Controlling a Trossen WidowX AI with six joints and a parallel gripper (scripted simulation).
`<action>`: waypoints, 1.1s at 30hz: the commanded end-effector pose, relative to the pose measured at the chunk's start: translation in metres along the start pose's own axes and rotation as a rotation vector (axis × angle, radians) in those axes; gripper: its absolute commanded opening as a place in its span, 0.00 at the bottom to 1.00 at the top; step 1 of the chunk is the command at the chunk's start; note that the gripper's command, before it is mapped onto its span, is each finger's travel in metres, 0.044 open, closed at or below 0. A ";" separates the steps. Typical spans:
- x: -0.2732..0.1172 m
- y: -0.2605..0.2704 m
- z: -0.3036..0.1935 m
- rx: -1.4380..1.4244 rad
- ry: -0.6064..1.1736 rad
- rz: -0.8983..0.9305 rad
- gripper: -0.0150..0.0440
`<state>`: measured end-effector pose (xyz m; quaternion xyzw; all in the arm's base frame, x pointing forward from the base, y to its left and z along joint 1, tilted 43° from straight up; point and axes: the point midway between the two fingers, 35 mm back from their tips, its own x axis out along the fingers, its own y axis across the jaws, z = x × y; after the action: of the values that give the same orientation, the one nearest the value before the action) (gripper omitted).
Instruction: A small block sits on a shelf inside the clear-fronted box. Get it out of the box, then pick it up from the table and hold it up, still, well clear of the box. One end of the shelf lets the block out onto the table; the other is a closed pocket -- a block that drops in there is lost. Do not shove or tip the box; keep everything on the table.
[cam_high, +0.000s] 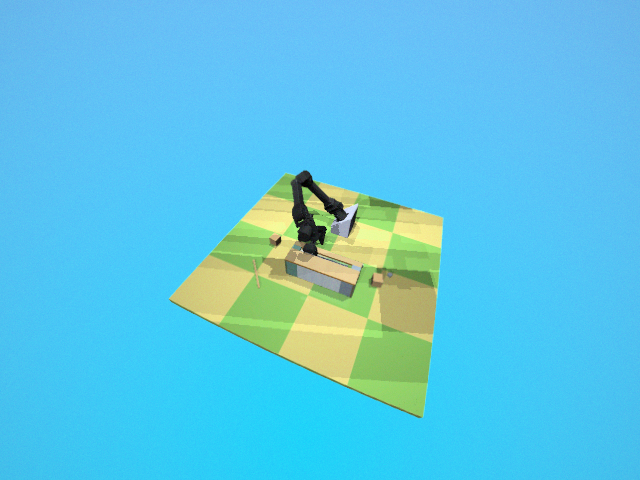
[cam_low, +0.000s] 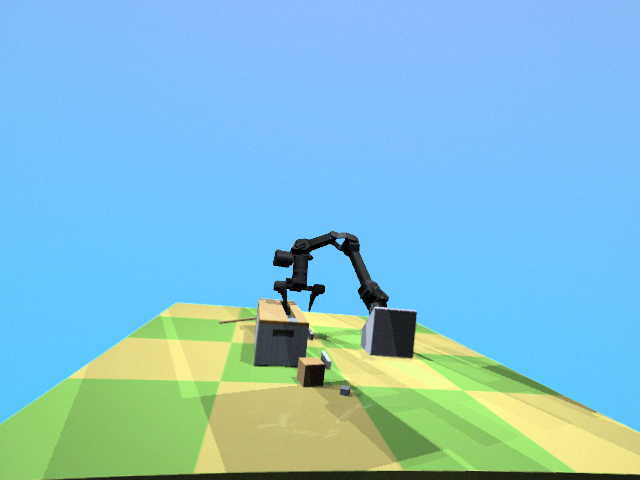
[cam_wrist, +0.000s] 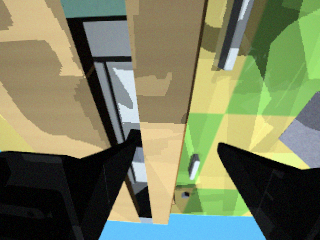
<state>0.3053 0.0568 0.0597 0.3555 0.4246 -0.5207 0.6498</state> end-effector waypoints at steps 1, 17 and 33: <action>0.006 -0.001 0.002 -0.008 -0.003 -0.002 0.93; 0.030 -0.004 0.012 -0.008 -0.006 -0.002 0.93; 0.038 -0.004 -0.023 -0.001 0.000 -0.004 0.93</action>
<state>0.3022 0.0553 0.0218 0.3525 0.4248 -0.5225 0.6498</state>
